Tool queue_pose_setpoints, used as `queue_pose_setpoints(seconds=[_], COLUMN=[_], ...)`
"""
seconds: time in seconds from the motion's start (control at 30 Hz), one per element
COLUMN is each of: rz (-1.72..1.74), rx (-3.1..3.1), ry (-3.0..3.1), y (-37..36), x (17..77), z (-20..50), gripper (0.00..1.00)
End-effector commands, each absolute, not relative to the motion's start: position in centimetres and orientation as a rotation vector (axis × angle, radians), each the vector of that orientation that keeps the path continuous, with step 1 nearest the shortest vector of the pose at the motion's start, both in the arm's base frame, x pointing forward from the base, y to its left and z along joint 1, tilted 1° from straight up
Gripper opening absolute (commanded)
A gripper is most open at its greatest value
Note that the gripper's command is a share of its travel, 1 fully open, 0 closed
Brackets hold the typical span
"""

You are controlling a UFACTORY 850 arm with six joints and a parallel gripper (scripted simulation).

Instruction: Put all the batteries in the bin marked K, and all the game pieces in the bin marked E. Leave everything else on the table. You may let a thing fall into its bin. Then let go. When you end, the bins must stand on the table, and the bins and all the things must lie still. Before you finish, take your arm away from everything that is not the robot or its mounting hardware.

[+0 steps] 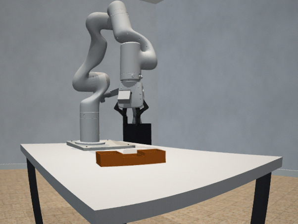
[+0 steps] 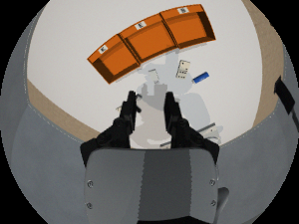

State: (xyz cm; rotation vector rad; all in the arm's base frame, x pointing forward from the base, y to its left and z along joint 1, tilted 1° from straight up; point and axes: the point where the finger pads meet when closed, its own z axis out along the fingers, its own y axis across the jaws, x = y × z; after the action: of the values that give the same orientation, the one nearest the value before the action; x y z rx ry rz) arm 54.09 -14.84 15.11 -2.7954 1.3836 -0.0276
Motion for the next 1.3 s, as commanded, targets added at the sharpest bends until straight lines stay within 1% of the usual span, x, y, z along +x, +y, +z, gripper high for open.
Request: queue_pose_setpoints(seconds=[0.0,0.3,1.27], rz=[-0.04,-0.04,-0.04], rx=[-2.756,-2.756,-2.756], ry=[1.485,1.485,1.485], y=[-16.1,-18.6,-18.5], x=[51.7,46.7,46.9], z=[12.8,8.1,8.1], gripper=[0.41,0.41,0.41])
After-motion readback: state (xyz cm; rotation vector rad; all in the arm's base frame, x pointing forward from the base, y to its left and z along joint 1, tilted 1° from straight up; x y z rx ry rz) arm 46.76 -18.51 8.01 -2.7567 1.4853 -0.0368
